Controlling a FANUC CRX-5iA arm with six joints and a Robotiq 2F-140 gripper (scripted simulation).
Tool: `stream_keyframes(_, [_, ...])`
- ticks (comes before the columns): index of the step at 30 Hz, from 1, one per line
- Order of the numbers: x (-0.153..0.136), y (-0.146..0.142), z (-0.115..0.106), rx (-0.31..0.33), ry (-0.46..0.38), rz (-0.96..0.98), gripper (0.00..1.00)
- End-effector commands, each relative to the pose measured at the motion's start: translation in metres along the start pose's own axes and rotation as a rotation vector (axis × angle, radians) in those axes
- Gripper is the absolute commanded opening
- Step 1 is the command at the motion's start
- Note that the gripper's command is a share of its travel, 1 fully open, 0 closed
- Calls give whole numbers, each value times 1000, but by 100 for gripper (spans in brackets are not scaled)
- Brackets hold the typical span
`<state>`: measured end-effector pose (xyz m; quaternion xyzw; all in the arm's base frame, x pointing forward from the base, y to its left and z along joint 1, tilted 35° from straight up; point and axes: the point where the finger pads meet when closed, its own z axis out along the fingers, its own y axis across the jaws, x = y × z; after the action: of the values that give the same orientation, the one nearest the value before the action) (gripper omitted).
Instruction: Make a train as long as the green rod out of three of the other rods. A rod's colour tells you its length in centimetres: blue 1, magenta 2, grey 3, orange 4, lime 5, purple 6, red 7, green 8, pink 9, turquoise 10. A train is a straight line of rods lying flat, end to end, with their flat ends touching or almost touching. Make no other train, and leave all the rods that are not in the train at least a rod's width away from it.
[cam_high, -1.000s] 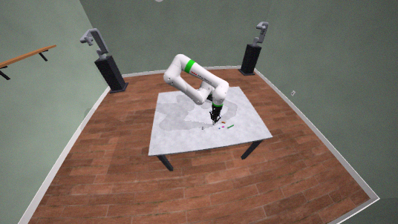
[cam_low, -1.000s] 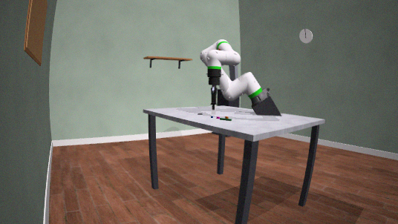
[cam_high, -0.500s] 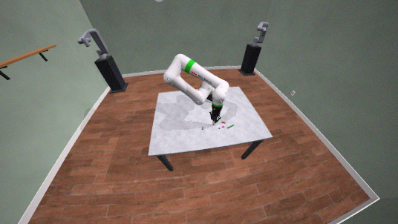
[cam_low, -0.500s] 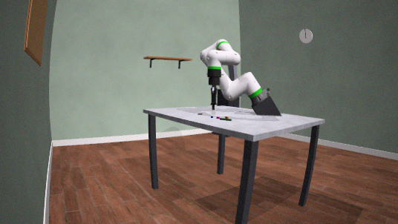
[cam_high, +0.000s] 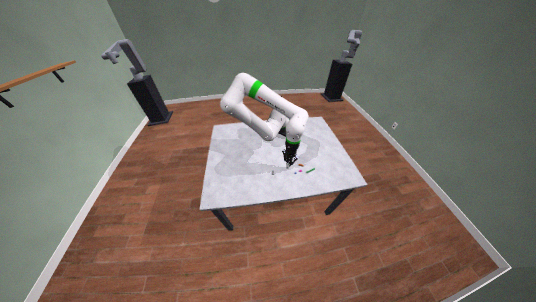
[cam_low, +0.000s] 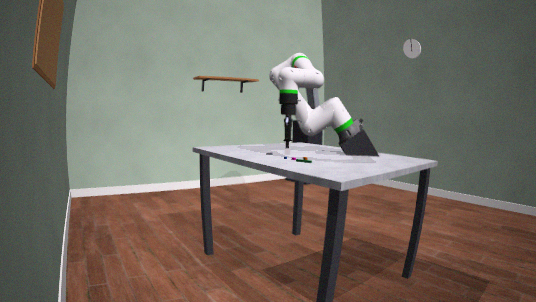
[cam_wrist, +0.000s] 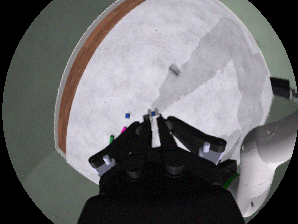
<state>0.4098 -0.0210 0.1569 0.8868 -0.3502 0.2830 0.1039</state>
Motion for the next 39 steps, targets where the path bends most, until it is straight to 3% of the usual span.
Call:
stream_keyframes(1, [0, 0, 0, 0, 0, 0, 3])
stream_keyframes(39, [0, 0, 12, 0, 0, 0, 3])
